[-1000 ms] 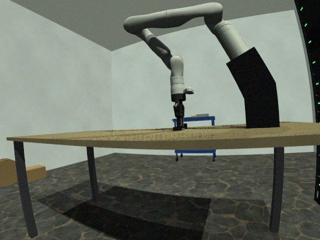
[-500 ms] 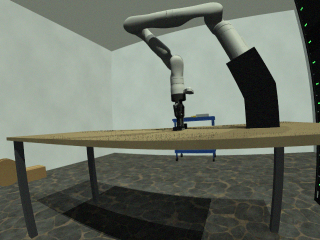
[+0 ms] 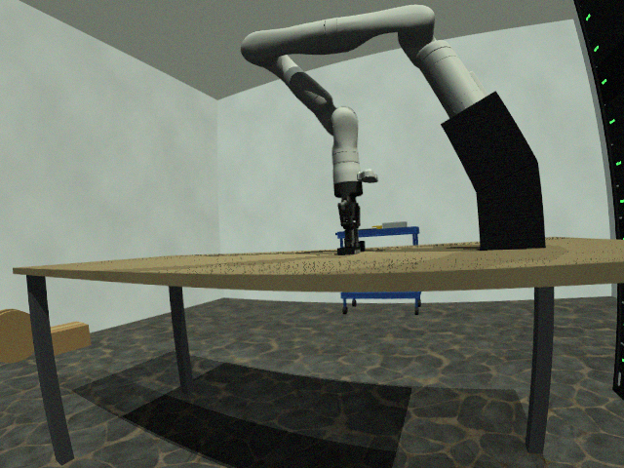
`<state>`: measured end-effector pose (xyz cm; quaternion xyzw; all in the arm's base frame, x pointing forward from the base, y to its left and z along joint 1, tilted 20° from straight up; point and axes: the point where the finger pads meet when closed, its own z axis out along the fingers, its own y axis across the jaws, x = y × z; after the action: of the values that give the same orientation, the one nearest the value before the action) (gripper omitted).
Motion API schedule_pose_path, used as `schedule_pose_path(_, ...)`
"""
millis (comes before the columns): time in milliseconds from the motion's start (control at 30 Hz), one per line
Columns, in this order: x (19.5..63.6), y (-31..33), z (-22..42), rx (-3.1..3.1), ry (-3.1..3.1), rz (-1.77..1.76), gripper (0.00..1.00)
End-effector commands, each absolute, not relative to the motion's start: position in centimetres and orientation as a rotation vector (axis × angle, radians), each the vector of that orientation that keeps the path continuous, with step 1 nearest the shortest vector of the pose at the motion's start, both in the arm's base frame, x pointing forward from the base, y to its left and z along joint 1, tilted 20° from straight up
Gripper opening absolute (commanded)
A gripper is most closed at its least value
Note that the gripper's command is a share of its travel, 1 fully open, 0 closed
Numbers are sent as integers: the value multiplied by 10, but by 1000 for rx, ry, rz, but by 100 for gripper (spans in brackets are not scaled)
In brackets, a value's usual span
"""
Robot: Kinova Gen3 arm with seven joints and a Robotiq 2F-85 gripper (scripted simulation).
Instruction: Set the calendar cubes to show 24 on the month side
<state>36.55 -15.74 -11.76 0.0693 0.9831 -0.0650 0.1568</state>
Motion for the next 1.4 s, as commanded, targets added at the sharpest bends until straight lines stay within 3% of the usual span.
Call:
schedule_pose_path(0, 364, -155, -108, 207, 2807, -180, 46)
schedule_pose_path(367, 346, -147, -55, 206, 2807, -179, 46)
schedule_pose_path(800, 340, -144, -35, 206, 2807, -179, 46)
schedule_pose_path(833, 340, -144, -35, 206, 2806, -179, 100)
schedule_pose_path(1367, 341, -144, -35, 206, 2805, -180, 100)
